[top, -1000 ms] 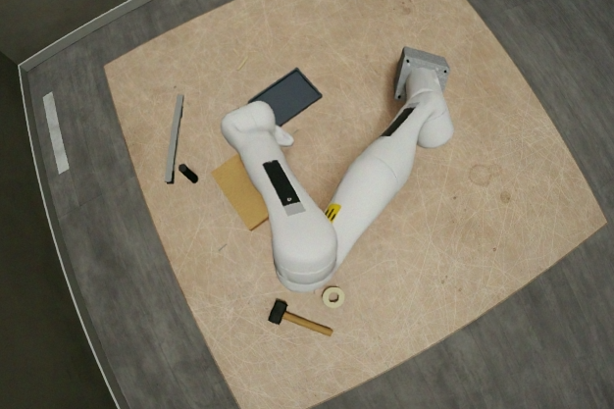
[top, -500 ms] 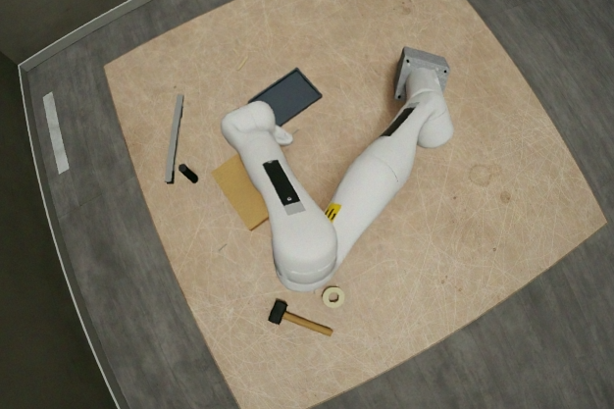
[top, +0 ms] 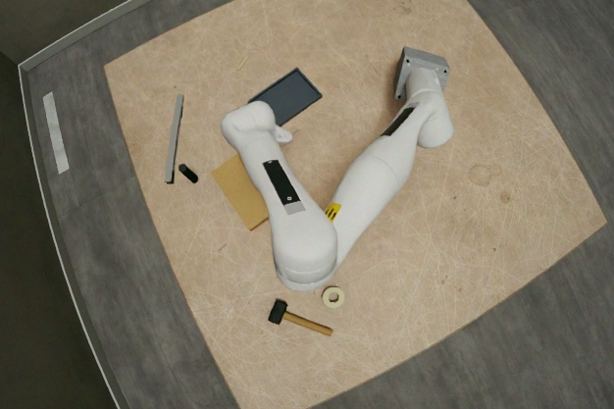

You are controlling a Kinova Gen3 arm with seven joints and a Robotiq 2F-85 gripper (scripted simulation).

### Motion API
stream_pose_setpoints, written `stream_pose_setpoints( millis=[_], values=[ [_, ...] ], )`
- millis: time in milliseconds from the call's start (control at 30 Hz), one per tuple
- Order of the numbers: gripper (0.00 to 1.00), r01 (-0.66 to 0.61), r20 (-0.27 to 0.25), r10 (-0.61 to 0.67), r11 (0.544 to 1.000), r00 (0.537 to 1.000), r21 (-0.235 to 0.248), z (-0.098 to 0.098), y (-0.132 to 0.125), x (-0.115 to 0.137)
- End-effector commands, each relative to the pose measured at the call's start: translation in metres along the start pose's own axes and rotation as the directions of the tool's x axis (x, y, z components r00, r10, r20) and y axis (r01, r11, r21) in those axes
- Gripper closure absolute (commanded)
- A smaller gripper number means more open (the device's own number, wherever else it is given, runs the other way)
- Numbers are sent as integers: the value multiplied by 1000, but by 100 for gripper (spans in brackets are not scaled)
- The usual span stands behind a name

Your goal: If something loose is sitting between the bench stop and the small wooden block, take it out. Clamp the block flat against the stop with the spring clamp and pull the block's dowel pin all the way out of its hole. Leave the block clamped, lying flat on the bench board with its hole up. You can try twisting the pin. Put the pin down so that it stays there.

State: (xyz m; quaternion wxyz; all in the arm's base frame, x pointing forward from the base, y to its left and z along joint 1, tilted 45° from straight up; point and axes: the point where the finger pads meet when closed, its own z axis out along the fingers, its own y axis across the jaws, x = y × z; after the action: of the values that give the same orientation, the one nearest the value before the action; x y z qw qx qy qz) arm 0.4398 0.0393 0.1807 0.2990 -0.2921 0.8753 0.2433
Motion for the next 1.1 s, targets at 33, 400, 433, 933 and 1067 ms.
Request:
stream_pose_setpoints(
  millis=[33,400,433,933,1067],
  values=[
    [90,13,1,-13,1000,1000,1,-1,0,0],
    [90,51,1,-51,999,999,1,-1,0,0],
    [90,55,1,-55,999,999,1,-1,0,0],
    [90,107,1,-107,994,994,1,-1,0,0],
    [90,122,1,-122,992,992,2,-1,0,0]
  ],
)
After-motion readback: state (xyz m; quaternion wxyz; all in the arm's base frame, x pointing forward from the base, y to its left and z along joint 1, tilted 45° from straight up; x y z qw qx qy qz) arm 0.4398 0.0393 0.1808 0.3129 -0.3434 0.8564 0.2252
